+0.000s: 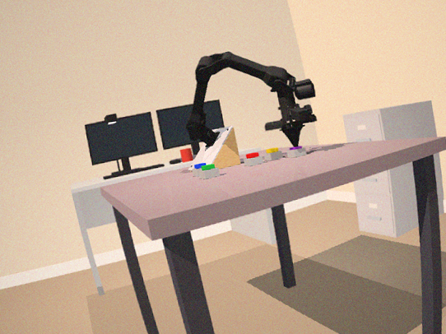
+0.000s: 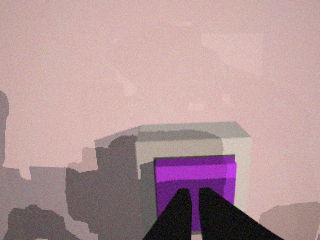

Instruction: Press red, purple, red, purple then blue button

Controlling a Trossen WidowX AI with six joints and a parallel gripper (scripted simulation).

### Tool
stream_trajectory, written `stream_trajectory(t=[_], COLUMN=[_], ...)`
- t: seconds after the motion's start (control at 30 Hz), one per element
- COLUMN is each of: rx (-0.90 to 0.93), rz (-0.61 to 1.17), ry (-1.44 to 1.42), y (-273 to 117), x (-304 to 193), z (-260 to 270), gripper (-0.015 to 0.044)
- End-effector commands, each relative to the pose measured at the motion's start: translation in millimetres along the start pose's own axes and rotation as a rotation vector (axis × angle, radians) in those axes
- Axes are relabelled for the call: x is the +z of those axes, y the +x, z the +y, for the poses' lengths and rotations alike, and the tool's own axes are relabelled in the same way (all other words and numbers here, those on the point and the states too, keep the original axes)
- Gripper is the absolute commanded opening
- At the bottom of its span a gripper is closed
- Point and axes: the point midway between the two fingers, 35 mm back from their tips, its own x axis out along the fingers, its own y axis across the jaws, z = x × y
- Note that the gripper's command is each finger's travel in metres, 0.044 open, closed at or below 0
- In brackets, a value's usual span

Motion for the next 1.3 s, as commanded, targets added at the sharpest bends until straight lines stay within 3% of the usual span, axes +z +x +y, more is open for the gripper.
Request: stream_trajectory(t=[0.0,0.13,0.3,0.47,0.67,0.97,1.27], rx=[-0.005,-0.003,-0.003,0.000,0.000,0.011,0.004], rz=[0.001,0.001,0.001,0.002,0.002,0.003,0.005], ry=[-0.006,-0.006,-0.007,-0.007,-0.007,-0.015,-0.018], y=[1,-32,-35,-92,-95,-119,-117], x=[-1,-1,-1,-1,-1,-1,-48], z=[-1,0,0,0,-2,-125,-239], gripper=[0.0020,0.0020,0.0020,0.0020,0.0020,0.0020,0.0020])
